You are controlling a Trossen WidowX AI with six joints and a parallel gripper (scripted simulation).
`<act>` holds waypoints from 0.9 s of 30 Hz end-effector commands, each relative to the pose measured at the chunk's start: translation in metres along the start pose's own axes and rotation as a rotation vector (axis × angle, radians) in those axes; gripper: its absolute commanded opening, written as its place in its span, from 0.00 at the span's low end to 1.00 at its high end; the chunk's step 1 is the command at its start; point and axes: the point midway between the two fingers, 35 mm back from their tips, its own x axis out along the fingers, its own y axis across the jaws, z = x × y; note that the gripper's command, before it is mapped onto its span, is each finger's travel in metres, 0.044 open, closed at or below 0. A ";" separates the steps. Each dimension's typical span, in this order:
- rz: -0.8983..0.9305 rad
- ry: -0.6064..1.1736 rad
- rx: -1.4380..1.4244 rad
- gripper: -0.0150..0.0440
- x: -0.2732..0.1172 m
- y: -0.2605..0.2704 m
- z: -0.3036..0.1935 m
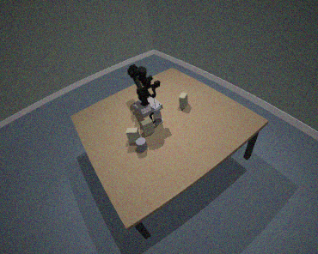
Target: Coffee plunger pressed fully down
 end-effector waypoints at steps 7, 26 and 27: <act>-0.001 0.052 0.007 0.47 0.015 0.000 -0.028; -0.001 0.052 0.007 0.47 0.030 0.000 -0.054; -0.001 0.052 0.007 0.47 0.031 0.000 -0.056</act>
